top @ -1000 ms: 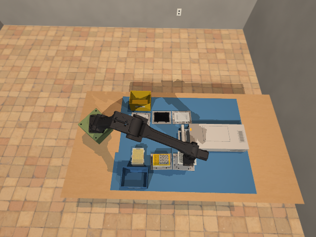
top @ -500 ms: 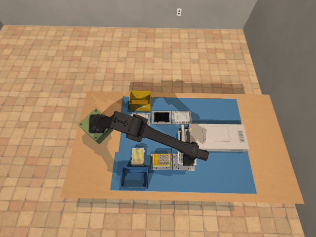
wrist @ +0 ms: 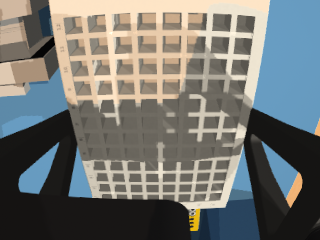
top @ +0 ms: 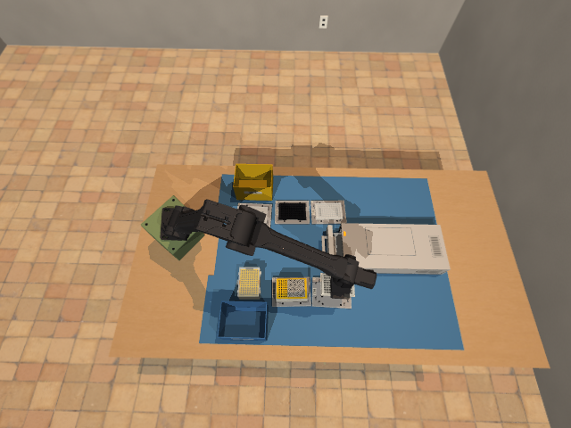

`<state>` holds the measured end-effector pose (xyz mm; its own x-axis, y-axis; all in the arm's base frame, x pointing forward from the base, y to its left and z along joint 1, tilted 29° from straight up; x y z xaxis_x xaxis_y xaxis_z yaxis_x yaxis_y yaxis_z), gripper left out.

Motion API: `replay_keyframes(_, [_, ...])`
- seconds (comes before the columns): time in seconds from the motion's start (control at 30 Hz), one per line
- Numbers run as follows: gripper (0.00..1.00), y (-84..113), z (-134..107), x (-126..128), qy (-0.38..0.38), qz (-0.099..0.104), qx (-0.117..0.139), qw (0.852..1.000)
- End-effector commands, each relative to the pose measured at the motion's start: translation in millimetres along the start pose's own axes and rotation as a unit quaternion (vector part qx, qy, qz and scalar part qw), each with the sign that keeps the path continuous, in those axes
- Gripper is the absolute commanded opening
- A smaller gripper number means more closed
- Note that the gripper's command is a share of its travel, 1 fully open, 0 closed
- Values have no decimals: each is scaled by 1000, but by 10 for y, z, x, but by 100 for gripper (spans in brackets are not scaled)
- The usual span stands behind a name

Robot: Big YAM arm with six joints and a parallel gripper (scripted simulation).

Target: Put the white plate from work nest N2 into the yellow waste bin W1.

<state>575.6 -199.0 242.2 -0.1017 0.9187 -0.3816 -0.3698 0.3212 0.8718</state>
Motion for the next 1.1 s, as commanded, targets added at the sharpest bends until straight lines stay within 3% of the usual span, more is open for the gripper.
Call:
replay_keyframes(0.0, [0, -24, 23, 139, 19, 1, -3, 1000])
replay_keyframes(0.1, [0, 132, 17, 160, 7, -6, -15, 1000])
replay_keyframes(0.27, [0, 48, -45, 313, 6, -2, -9, 1000])
replay_keyframes(0.53, [0, 123, -92, 436, 5, -5, -15, 1000])
replay_keyframes(0.57, [0, -134, -188, 469, 3, 3, 8, 1000])
replay_keyframes(0.67, [0, 121, -131, 536, 5, -5, -15, 1000])
replay_keyframes(0.9, [0, 27, -217, 744, 7, -1, -7, 1000])
replay_keyframes(1.07, [0, 113, -240, 812, 4, -4, -15, 1000])
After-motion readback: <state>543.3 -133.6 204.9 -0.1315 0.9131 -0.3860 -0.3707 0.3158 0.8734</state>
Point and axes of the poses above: the point where the finger pads meet when closed, its own y axis back along the fingers, its own x axis across the jaws, z = x × y, the point moved 5 cm from there along y, back along the fingers, and after that the axes turned 15 degrees about y, right-handed, at the moved point
